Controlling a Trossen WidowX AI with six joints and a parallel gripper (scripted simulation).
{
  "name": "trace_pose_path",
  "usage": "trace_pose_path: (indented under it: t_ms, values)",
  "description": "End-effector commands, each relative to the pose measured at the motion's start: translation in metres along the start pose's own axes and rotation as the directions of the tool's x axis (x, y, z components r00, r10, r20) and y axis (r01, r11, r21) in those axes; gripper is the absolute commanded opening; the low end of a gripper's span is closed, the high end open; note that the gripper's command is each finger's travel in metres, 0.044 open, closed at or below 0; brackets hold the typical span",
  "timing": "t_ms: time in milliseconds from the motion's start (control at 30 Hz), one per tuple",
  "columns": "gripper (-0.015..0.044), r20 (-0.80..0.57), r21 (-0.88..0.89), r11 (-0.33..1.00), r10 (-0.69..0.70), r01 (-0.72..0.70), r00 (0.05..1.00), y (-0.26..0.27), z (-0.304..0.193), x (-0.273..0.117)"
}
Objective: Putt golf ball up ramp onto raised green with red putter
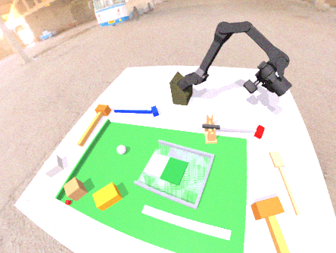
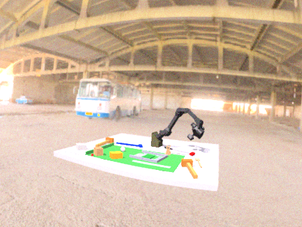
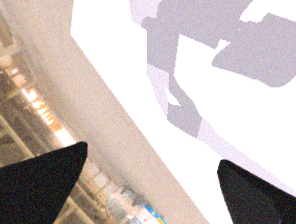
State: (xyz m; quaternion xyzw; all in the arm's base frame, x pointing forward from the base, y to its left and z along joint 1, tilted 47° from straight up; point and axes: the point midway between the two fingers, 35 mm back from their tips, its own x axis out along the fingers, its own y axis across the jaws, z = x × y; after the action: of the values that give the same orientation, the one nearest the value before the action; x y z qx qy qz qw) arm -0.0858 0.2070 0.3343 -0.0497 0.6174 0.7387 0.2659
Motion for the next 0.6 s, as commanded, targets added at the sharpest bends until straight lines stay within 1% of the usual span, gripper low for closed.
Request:
trace_pose_path:
  t_ms: [0,33,133,267,333,433,567]
  values:
    - [0.0426,0.003,-0.003,1.0,-0.001,0.001,1.0,-0.001,0.001,0.0]
    - [0.044,0.012,-0.011,1.0,-0.005,0.005,1.0,-0.004,0.003,-0.001]
    - [0.044,0.071,-0.068,0.997,-0.03,0.035,0.997,-0.025,0.017,-0.01]
    - [0.044,0.176,-0.164,0.981,-0.08,0.109,0.981,-0.064,0.036,-0.03]
    - [0.044,0.212,-0.216,0.968,-0.083,0.129,0.974,-0.076,0.042,-0.037]
    - [0.044,0.31,-0.347,0.916,-0.092,0.203,0.946,-0.11,0.052,-0.06]
    - [0.044,0.447,-0.489,0.801,-0.111,0.347,0.888,-0.155,0.056,-0.094]
